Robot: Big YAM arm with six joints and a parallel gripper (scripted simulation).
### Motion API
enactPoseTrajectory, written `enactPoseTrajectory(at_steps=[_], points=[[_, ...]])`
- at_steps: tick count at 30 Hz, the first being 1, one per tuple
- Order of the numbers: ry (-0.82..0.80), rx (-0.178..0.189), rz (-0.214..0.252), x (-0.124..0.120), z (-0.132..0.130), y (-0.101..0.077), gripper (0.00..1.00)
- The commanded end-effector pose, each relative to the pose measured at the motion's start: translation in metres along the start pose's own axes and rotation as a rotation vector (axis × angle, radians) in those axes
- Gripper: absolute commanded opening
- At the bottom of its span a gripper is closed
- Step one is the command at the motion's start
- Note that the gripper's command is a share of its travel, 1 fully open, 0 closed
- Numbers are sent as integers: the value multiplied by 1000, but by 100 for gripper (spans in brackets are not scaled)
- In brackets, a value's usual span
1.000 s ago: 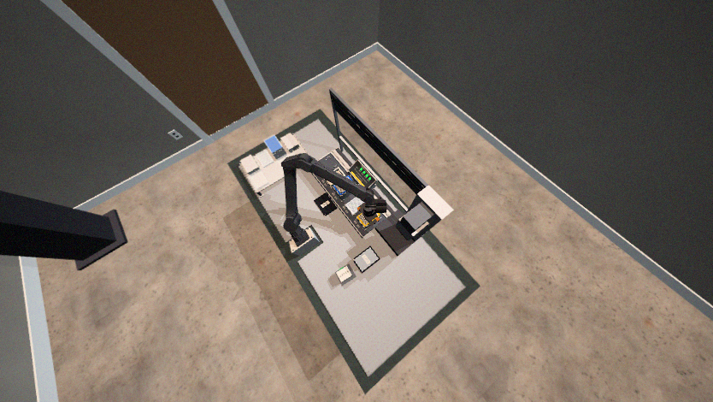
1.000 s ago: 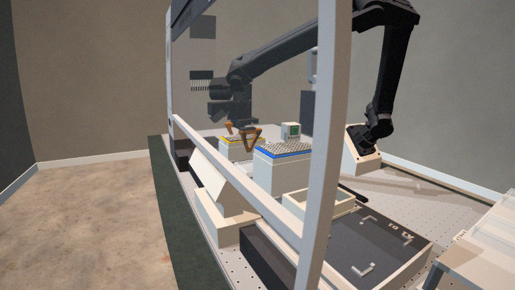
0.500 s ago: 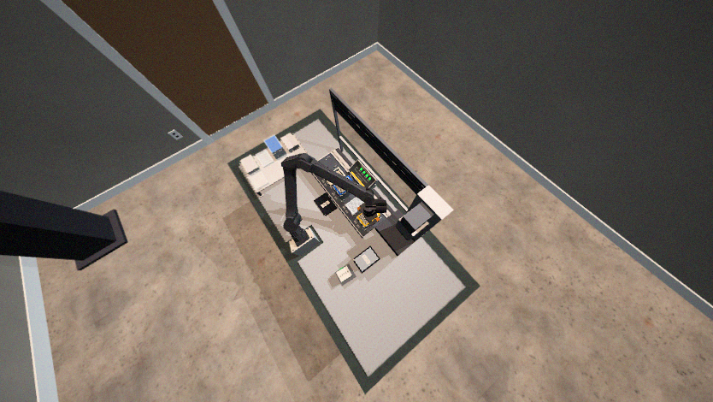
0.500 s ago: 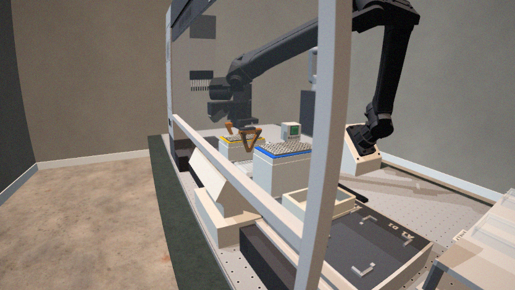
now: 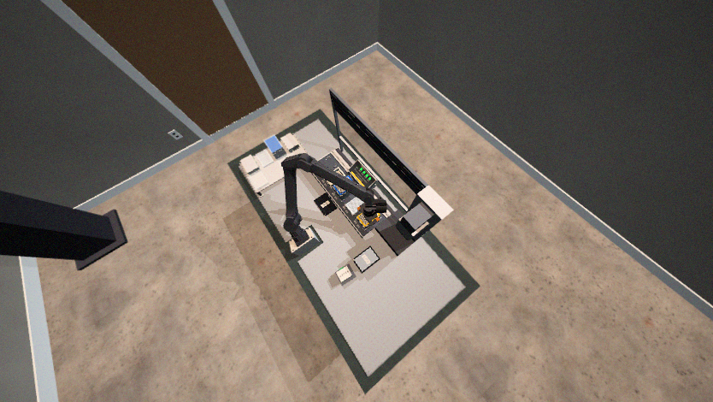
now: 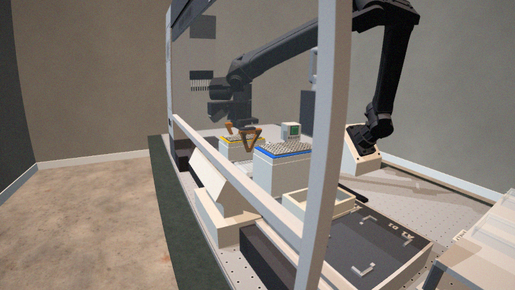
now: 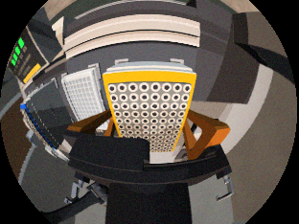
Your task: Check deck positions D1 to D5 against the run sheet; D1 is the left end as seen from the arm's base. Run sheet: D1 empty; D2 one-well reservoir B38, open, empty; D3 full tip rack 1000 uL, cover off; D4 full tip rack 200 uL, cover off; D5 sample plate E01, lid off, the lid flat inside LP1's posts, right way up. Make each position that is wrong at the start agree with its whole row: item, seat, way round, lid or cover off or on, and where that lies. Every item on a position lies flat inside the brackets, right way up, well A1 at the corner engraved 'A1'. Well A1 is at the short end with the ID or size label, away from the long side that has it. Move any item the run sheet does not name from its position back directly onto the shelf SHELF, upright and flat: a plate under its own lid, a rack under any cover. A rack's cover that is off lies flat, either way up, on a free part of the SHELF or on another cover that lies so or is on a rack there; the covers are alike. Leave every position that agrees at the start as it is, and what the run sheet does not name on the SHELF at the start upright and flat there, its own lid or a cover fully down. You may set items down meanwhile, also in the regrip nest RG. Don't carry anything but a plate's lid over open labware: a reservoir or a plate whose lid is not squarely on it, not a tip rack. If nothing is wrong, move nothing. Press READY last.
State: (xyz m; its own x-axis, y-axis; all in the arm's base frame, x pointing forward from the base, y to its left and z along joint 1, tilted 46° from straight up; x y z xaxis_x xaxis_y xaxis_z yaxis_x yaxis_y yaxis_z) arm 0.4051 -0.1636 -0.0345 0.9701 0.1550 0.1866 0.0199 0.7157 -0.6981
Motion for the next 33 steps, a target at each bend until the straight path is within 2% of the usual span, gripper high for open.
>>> enactPoseTrajectory(at_steps=[1,18,19,21,33], points=[[-6,-22,-27,7,-10,-6,100],[-6,-22,-27,7,-10,-6,100],[-6,-22,-27,7,-10,-6,0],[-16,-25,-28,9,-5,-12,0],[-16,-25,-28,9,-5,-12,0]])
Point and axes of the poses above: the point where the finger pads meet when closed, its own y axis out along the fingers, its own z axis across the jaws, x = y × z, the point moved 9 cm from there along -y, back along the fingers, and after that the axes turned 14 degrees about -y, right-handed, at the moved point
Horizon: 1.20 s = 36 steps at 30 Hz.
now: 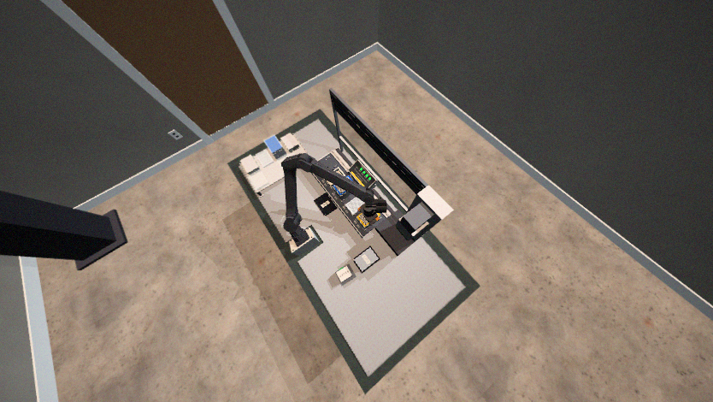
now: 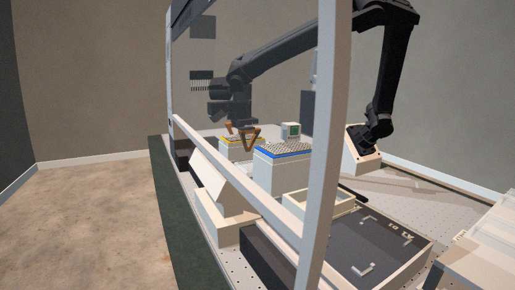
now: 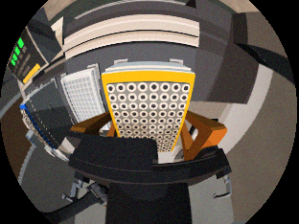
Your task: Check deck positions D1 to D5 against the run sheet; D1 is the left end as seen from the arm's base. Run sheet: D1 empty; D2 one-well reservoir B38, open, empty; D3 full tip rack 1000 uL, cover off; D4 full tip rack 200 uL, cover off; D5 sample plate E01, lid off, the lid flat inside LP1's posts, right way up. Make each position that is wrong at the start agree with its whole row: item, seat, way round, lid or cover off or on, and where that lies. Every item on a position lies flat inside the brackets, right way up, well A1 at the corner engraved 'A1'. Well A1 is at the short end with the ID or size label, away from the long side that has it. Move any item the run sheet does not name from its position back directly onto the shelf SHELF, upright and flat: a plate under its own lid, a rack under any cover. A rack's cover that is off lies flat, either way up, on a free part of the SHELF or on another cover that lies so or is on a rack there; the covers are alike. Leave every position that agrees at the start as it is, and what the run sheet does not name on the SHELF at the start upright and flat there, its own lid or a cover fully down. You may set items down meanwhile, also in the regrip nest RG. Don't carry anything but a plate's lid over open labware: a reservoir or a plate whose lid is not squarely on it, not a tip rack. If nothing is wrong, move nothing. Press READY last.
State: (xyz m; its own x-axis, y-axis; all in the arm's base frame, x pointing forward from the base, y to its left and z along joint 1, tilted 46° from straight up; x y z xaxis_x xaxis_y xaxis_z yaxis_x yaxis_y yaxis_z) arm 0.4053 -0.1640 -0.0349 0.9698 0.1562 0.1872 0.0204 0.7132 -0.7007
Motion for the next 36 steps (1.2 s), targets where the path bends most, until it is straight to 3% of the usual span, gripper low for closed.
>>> enactPoseTrajectory(at_steps=[1,21,25,36], points=[[-15,-21,-28,9,-5,-12,0],[-15,-21,-28,9,-5,-12,0],[-28,-42,-53,14,-7,-35,0],[-30,-46,-53,14,-7,-52,0]])
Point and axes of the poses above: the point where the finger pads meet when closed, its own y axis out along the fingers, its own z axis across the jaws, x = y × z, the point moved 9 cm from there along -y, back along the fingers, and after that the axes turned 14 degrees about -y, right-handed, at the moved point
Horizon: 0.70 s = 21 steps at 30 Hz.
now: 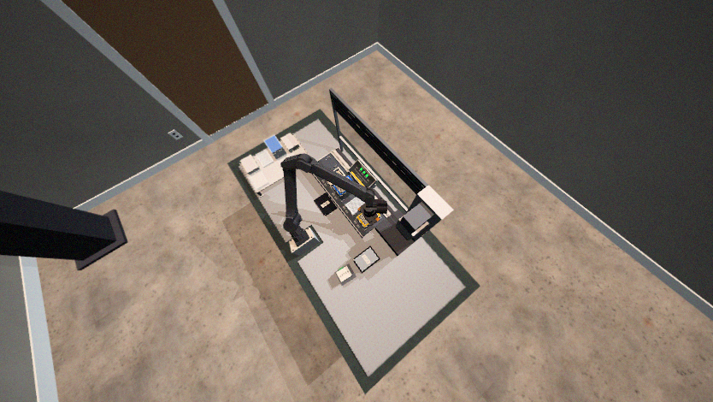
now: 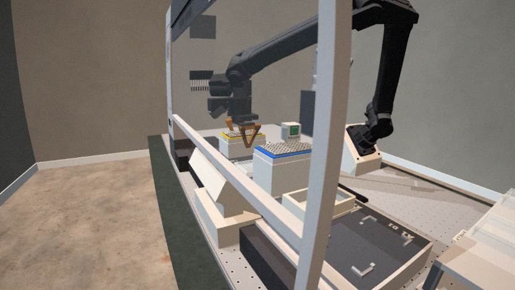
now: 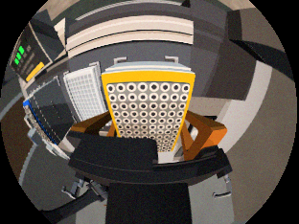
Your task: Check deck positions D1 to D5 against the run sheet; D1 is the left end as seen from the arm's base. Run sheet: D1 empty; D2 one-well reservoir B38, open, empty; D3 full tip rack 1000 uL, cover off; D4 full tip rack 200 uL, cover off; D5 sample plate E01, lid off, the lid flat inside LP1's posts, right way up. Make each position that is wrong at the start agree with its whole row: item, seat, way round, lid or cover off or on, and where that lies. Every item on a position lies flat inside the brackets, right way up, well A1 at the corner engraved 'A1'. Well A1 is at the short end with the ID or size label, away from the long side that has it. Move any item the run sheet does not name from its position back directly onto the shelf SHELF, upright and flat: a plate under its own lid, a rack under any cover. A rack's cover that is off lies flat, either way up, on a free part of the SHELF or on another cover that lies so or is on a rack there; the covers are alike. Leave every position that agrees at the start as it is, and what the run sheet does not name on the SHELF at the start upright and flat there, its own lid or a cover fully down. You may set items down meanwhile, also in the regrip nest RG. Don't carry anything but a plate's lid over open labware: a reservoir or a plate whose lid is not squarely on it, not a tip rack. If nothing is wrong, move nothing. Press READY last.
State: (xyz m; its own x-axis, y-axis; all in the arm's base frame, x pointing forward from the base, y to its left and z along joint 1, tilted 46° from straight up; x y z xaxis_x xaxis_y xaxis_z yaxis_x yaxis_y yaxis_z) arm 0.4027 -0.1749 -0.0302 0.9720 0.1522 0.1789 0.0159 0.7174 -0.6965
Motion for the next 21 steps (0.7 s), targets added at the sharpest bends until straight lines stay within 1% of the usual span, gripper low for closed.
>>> enactPoseTrajectory(at_steps=[1,13,15,21], points=[[-39,-53,-56,17,-2,-43,0],[-40,-55,-55,16,-2,-64,0],[-40,-55,-55,16,-2,-64,0],[-40,-56,-55,16,-1,-74,0]])
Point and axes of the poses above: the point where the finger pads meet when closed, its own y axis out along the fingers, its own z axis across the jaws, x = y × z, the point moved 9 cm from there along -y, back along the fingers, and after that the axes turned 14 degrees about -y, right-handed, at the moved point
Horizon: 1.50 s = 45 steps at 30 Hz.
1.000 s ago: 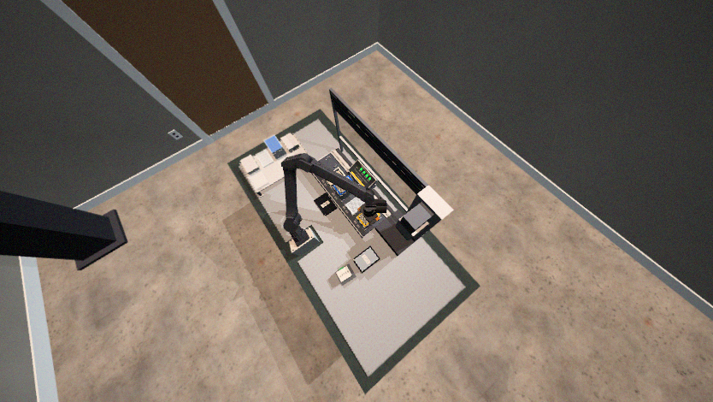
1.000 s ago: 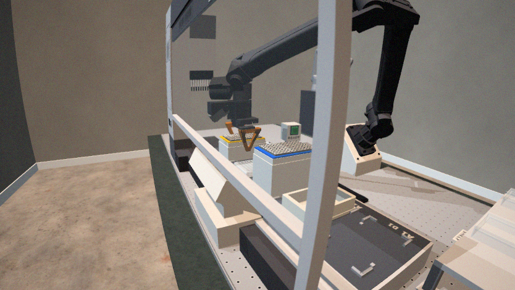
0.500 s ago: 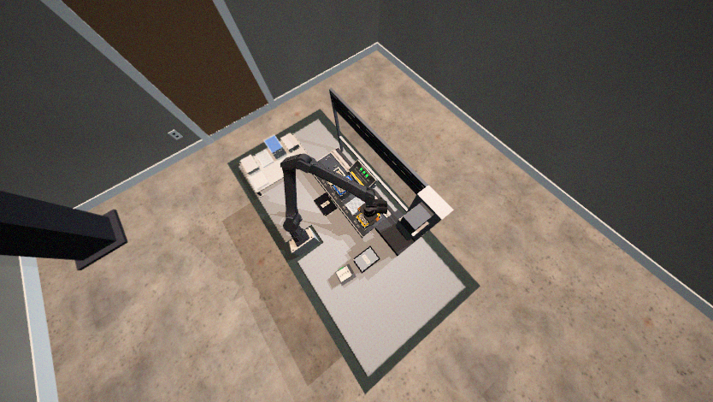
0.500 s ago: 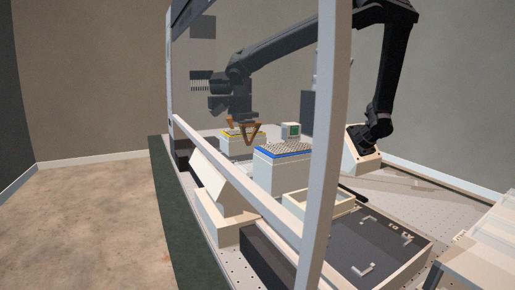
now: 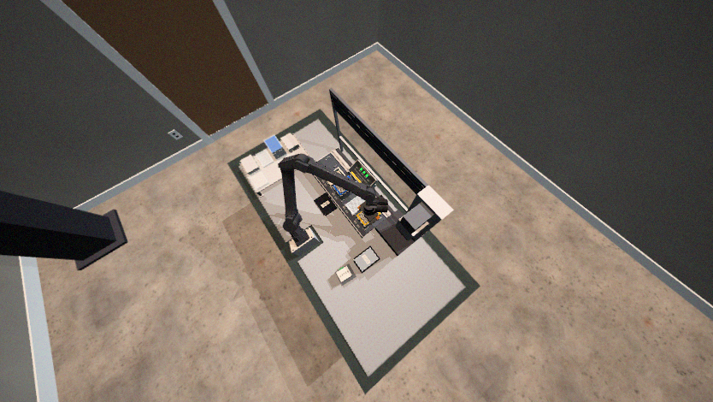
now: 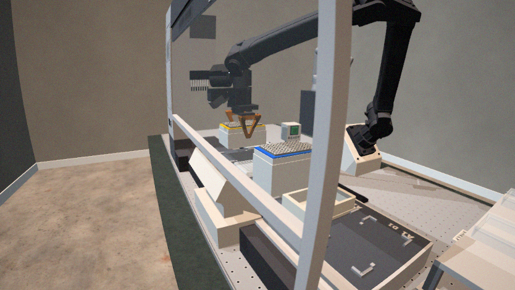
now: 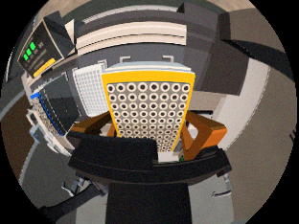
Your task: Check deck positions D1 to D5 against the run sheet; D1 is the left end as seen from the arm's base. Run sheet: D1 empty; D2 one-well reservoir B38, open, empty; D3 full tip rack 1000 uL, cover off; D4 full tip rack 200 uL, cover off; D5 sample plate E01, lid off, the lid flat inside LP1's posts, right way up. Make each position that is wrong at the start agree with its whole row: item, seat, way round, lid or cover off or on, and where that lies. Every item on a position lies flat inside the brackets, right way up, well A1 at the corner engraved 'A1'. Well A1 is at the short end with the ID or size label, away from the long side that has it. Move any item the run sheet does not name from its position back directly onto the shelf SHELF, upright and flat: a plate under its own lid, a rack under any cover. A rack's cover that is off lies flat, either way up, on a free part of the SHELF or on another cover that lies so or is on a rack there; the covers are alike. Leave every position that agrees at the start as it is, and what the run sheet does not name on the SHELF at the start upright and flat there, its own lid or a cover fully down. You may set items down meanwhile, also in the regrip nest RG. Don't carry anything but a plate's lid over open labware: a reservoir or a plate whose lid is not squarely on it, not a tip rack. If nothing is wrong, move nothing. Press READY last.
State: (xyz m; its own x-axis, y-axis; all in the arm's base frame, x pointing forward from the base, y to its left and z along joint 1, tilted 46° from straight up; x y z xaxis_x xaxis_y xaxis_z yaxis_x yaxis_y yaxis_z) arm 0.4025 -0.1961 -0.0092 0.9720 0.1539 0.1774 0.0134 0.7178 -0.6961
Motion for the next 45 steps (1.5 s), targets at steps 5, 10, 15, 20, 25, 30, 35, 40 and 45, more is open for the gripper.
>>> enactPoseTrajectory(at_steps=[5,10,15,20,25,30,35,40,45], points=[[-40,-58,-57,15,-1,-53,0],[-40,-58,-57,14,-1,-60,0],[-40,-59,-57,14,-1,-67,0],[-40,-60,-57,14,0,-75,0],[-40,-61,-56,13,0,-84,0],[-40,-61,-56,13,0,-89,0],[-40,-62,-56,12,1,-98,0],[-40,-63,-56,12,1,-106,0],[-40,-63,-55,12,2,-111,0]])
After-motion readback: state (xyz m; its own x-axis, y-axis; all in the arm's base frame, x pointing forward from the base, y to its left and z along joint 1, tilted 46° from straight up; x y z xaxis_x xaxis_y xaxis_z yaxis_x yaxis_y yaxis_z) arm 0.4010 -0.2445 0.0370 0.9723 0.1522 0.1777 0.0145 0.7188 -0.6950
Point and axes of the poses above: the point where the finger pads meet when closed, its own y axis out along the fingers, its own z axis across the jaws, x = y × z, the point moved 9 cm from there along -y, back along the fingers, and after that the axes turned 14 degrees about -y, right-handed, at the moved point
